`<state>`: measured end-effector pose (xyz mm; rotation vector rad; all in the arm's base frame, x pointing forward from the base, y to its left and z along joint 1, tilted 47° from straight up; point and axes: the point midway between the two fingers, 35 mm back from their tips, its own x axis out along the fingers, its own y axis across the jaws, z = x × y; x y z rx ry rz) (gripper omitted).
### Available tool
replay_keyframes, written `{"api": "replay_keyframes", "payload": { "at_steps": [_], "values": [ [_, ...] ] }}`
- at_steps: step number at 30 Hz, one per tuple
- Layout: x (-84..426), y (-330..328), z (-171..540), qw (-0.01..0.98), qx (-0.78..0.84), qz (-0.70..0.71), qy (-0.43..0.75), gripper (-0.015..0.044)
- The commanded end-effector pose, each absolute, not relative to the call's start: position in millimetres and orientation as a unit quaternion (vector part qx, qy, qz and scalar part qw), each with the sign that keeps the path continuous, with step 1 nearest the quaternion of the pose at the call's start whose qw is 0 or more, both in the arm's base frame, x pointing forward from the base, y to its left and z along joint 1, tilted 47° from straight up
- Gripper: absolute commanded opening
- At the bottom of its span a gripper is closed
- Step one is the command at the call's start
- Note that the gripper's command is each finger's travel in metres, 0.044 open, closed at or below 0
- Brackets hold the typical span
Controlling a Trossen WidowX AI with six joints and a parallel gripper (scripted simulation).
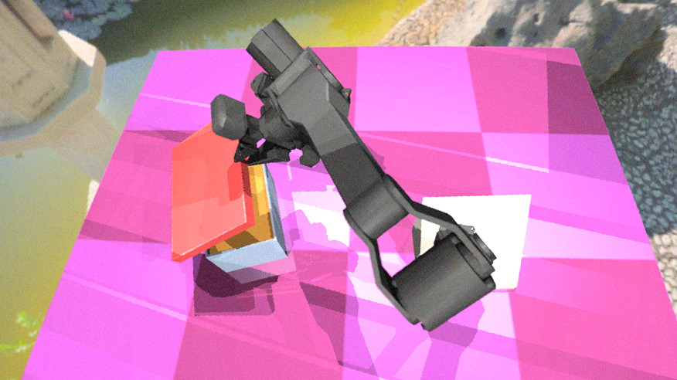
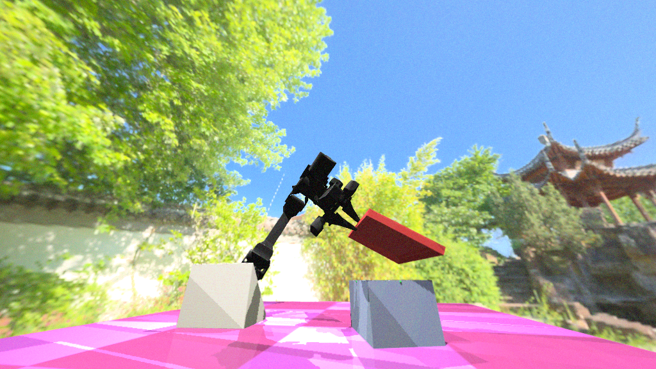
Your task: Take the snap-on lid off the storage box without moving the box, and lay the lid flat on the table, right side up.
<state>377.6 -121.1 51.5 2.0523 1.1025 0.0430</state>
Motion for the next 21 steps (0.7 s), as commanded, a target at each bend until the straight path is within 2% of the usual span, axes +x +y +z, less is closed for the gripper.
{"api": "replay_keyframes", "payload": {
  "at_steps": [1,21],
  "values": [
    [374.6,-115.8,54.5,0.393,0.81,0.021,0.434,0.0],
    [357.4,-91.5,80.9,0.392,0.811,0.021,0.434,0.0]
  ]
}}
